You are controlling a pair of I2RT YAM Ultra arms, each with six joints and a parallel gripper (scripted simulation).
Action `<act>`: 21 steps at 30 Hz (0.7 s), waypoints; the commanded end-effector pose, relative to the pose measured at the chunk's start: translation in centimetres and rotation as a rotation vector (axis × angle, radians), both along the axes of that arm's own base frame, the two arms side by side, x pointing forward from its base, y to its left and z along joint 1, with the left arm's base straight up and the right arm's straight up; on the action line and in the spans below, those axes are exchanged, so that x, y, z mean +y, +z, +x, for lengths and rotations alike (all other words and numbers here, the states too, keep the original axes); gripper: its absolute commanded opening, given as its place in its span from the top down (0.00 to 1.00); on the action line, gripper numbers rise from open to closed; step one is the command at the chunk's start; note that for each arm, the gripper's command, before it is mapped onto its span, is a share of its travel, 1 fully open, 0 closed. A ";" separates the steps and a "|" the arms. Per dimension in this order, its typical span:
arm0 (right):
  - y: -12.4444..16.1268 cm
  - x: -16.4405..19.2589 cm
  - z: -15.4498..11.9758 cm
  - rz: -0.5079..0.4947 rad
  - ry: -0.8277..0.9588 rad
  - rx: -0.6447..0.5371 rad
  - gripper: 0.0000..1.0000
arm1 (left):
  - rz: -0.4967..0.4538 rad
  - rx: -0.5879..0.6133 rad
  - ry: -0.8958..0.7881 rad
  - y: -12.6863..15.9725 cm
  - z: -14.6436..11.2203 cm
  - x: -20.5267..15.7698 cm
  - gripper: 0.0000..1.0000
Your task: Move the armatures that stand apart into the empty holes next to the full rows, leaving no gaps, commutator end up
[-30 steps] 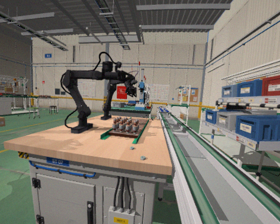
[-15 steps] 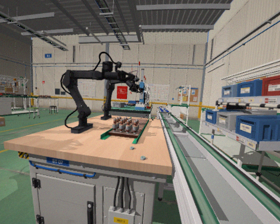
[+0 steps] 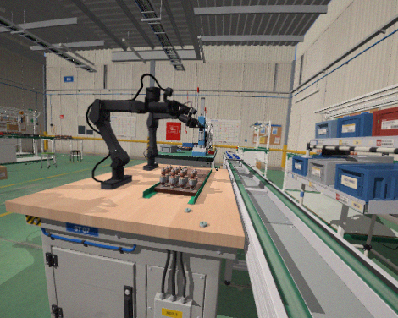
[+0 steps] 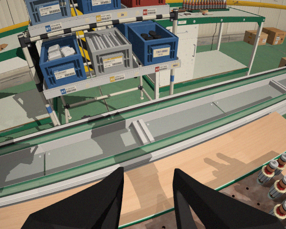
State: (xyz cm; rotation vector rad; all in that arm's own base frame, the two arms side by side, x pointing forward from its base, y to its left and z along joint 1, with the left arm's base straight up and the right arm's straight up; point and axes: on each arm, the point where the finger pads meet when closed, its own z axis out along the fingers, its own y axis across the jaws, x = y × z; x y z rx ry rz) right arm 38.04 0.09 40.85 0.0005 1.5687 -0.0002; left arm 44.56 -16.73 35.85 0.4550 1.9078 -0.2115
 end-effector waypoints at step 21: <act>0.1 0.7 -0.2 -0.006 0.024 0.006 0.63 | -0.142 -0.324 0.299 6.1 -4.2 12.8 0.63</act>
